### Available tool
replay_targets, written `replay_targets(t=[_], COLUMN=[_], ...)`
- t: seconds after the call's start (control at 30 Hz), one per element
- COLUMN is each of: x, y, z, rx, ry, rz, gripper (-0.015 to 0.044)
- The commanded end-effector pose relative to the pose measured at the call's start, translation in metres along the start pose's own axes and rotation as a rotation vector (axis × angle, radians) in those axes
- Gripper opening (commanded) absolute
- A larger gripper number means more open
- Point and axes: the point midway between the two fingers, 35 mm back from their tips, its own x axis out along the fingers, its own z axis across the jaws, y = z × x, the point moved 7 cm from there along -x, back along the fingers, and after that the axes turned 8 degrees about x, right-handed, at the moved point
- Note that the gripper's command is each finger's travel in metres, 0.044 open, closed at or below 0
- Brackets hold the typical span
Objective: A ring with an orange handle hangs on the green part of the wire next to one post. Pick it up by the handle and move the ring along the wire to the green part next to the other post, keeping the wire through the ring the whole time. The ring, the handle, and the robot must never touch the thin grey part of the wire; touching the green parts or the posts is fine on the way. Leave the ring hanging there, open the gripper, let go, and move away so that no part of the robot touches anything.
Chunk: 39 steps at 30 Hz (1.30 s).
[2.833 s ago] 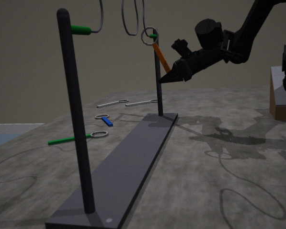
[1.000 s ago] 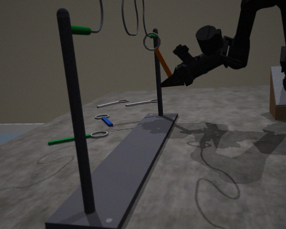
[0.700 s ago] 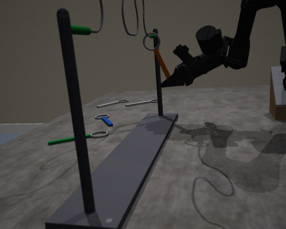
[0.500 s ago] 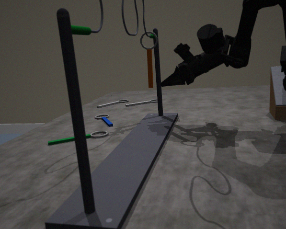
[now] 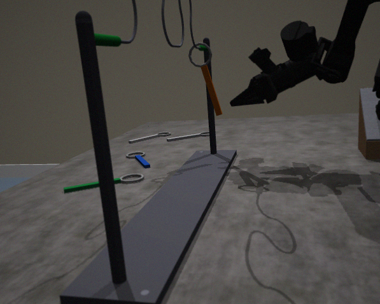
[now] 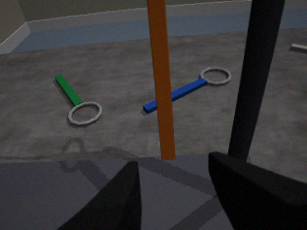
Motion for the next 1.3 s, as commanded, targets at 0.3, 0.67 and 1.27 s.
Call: replay_targets(t=[0.3, 0.67, 1.27], x=[-0.003, -0.003, -0.047], y=[0.002, 0.002, 0.008], z=[0.0, 0.0, -0.001], rx=[0.001, 0.001, 0.004], ry=[0.002, 0.002, 0.0], rz=[0.005, 0.005, 0.0], gripper=[0.016, 0.016, 0.044])
